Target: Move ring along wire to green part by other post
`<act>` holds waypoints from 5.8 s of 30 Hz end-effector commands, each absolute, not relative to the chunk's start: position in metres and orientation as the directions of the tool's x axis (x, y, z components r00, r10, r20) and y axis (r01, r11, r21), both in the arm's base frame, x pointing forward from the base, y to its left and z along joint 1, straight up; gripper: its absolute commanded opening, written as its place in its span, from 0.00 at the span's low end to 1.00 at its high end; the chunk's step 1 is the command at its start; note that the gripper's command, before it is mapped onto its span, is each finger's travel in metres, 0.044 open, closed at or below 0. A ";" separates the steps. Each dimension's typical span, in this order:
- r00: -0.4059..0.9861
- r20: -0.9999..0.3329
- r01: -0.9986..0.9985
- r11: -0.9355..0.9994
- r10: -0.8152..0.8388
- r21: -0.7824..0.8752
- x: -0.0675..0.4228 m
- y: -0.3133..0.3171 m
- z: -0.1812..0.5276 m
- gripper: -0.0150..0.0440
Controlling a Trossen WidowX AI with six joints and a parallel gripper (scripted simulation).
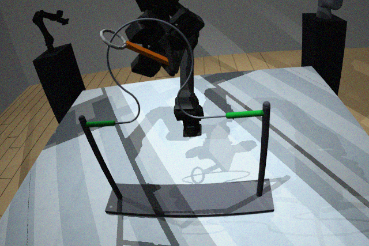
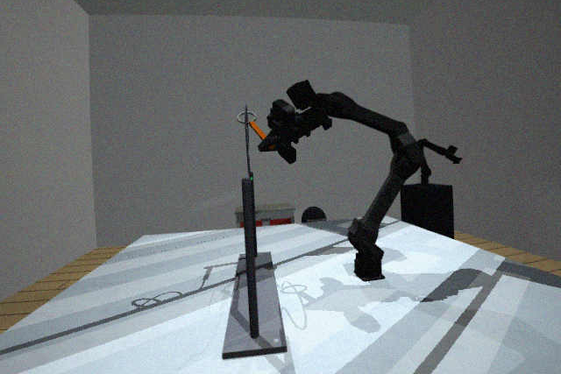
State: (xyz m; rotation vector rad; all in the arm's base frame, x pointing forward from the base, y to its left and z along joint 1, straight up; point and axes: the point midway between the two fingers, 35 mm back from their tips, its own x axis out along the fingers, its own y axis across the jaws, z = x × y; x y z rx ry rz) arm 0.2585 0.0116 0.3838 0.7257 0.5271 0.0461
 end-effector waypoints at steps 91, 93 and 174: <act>0.857 -0.383 0.151 0.879 -0.344 -0.452 0.257 -0.029 0.378 0.00; 0.857 -0.375 0.151 0.868 -0.354 -0.474 0.257 -0.030 0.379 0.00; 0.850 0.078 0.119 0.045 -0.521 -0.992 0.255 -0.052 0.408 0.00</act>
